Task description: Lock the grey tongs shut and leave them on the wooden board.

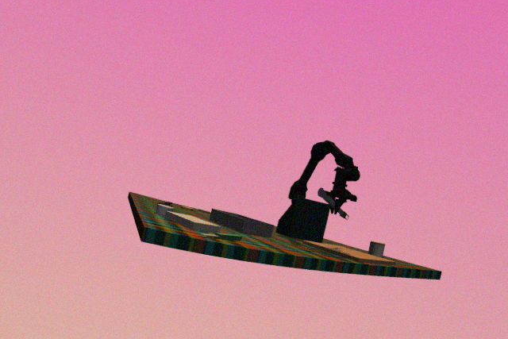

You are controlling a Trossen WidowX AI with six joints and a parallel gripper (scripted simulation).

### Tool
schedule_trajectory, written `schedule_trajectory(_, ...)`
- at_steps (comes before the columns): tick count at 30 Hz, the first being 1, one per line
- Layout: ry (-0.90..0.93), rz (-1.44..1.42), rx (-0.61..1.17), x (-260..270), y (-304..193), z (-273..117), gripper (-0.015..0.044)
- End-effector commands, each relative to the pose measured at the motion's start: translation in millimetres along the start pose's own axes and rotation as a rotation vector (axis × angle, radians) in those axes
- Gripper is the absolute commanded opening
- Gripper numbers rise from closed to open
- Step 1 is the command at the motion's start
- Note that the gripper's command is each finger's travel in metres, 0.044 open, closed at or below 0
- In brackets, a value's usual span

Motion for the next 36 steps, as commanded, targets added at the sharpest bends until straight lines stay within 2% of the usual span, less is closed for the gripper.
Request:
schedule_trajectory(1, -0.005, -0.163, -0.003, -0.5, 7.8, -1.3, -0.015)
schedule_trajectory(26, 0.002, -1.107, -0.017, -3.4, 46.0, 5.3, -0.015)
schedule_trajectory(36, 0.002, -1.132, -0.018, -3.4, 47.0, 5.5, -0.015)
Point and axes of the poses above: the point midway between the two fingers, 35 mm back from their tips, its own z axis out along the fingers, its own x axis across the jaws, y = z × x, the point moved 2 cm from there along -z, back along the fingers, and after that the axes turned 7 degrees about -z, right-handed, at the moved point
